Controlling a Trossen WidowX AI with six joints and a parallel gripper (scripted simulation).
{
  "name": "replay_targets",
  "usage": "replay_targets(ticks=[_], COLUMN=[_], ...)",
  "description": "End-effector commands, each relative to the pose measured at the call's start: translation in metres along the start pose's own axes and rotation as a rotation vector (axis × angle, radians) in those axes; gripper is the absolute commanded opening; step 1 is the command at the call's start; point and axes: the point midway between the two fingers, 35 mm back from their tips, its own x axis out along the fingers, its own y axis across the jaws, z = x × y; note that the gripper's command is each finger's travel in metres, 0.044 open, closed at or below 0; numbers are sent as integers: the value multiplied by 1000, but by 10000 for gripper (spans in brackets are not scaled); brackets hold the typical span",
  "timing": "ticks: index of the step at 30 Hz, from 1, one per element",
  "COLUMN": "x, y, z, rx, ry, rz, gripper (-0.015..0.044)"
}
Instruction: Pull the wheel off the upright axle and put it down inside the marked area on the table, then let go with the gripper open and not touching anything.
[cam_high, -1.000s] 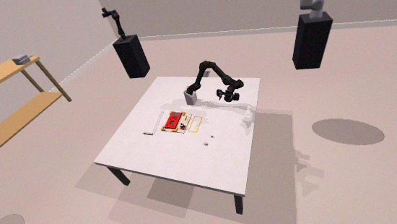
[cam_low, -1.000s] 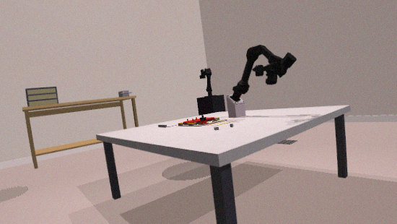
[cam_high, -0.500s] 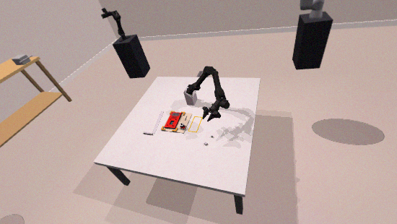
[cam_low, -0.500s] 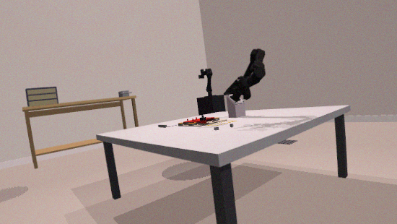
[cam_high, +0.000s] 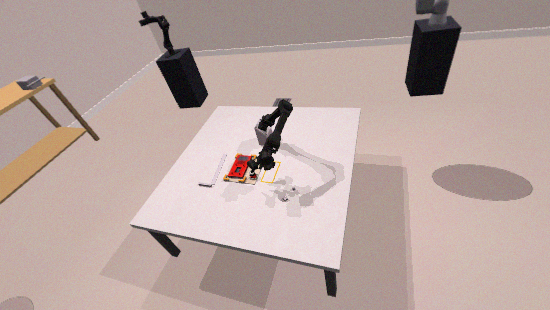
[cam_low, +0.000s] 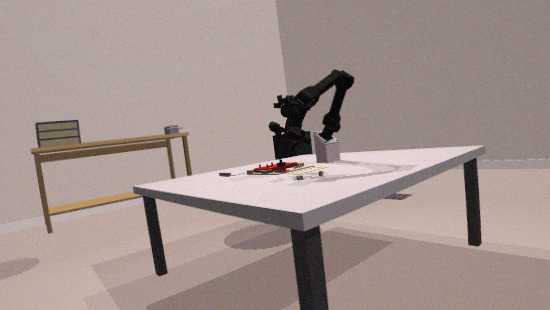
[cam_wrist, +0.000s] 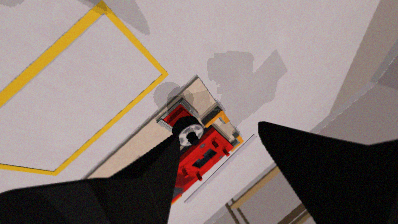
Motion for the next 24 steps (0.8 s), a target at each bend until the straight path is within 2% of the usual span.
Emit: replay_targets(ticks=[1,7,24], x=[20,25,34], y=[-1,-5,-9], z=[-35,-75,-70], rx=[388,1028,1048], ry=[-41,-105,-107], rz=[238,602,613], gripper=[300,300,300])
